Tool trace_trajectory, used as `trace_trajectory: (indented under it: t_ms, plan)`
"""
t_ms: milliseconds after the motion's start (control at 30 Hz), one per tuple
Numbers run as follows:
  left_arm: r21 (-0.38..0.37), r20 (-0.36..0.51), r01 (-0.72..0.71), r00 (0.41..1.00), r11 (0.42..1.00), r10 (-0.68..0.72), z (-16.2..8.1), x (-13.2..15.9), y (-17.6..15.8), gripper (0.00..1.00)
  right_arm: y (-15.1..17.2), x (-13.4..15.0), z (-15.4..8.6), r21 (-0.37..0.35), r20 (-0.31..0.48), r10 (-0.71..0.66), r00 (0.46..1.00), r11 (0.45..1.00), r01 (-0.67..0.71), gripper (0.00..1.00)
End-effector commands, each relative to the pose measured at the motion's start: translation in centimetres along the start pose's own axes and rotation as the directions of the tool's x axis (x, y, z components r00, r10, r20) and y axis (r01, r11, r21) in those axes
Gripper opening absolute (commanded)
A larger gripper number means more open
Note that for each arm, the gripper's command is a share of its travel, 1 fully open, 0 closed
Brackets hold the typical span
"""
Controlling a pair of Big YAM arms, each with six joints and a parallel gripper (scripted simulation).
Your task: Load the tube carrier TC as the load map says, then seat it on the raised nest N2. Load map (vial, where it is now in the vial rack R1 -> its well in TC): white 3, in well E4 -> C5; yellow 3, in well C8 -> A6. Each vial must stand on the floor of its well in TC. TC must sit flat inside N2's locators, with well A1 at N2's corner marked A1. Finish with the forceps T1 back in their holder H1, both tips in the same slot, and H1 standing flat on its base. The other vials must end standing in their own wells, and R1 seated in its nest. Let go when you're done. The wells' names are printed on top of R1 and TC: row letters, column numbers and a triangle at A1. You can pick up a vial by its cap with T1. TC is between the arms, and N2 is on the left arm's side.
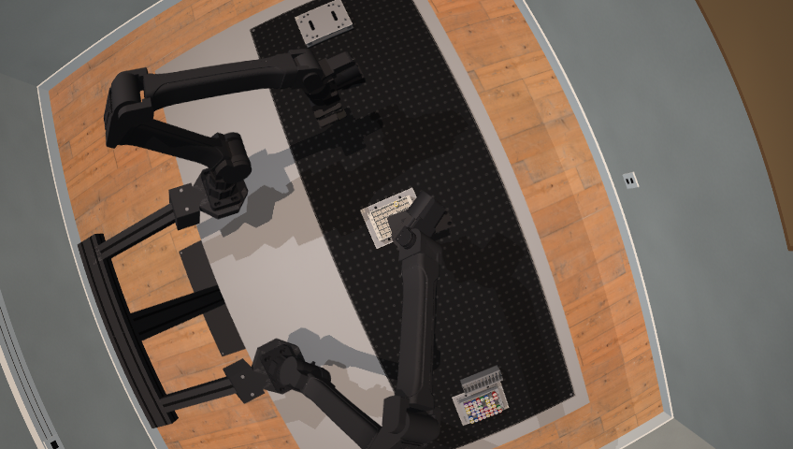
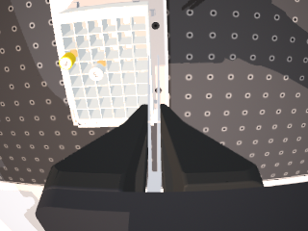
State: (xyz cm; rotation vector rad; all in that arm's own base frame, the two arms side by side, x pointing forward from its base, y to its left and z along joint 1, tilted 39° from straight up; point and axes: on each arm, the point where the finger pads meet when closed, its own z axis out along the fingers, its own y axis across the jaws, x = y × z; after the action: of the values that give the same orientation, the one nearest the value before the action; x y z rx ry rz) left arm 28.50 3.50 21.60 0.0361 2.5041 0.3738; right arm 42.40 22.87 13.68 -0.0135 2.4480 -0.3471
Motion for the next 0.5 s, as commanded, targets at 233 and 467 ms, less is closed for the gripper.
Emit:
trace_trajectory:
  t_ms: [233,467]
  plan:
    - [0.002,0.028,-0.007,1.0,1.0,0.007,-0.8,-1.2,0.2,1.0,-2.3,-1.1,-0.4,-0.007,0.022,0.017,1.0,1.0,-0.017,0.07]
    - [0.002,0.028,-0.007,1.0,1.0,0.007,-0.8,-1.2,0.2,1.0,-2.9,-0.8,0.2,0.001,0.011,0.007,1.0,1.0,-0.007,0.07]
